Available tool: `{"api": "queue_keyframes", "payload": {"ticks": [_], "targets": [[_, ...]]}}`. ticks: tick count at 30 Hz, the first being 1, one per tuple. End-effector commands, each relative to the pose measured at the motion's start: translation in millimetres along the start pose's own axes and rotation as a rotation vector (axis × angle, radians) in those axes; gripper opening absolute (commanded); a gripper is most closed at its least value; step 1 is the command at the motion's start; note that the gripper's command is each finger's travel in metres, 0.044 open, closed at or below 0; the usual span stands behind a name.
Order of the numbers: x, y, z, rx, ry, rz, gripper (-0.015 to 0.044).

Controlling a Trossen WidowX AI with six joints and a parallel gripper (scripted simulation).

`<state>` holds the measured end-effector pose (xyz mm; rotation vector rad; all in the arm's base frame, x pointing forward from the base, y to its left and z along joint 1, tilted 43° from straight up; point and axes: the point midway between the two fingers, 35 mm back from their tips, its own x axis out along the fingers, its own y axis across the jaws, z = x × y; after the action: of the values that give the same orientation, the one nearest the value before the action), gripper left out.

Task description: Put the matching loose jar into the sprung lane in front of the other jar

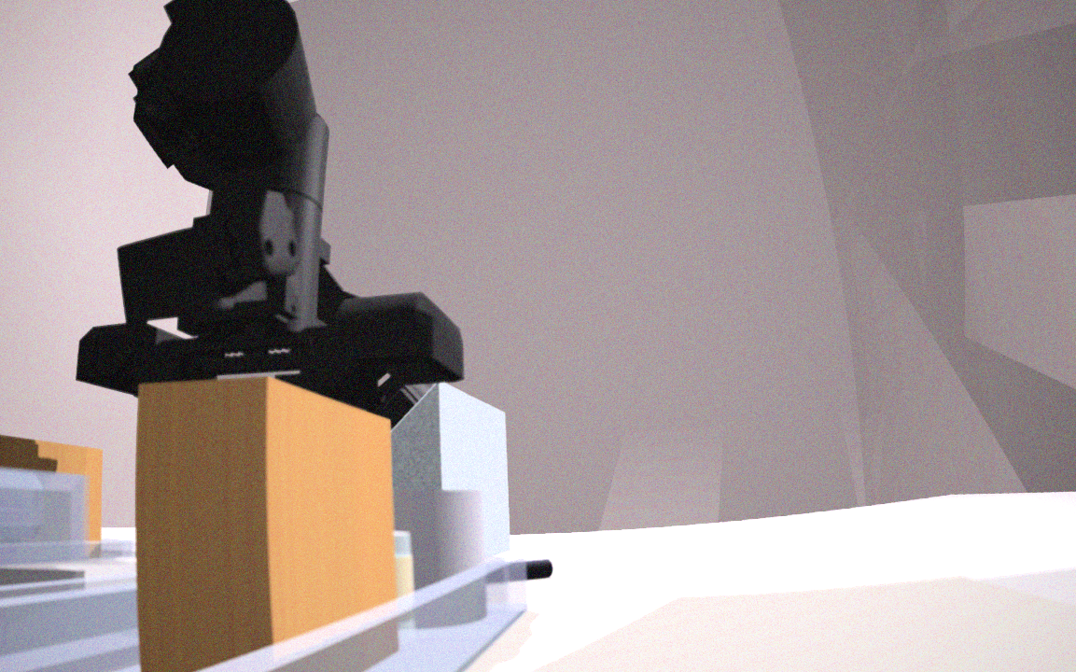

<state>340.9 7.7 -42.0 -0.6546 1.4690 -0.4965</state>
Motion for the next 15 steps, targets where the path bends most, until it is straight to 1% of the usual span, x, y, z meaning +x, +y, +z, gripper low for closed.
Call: {"api": "queue_keyframes", "payload": {"ticks": [1, 5, 10, 15], "targets": [[0.0, -0.1, -0.1, 0.004, 0.001, -0.001, 0.0279], [-2.5, 0.0, 0.0, 0.004, 0.001, -0.001, 0.0279], [-19.2, 0.3, 0.2, 0.004, 0.001, 0.000, 0.0279], [-20.3, 0.4, -1.4, 0.004, 0.001, 0.000, 0.0279]]}}
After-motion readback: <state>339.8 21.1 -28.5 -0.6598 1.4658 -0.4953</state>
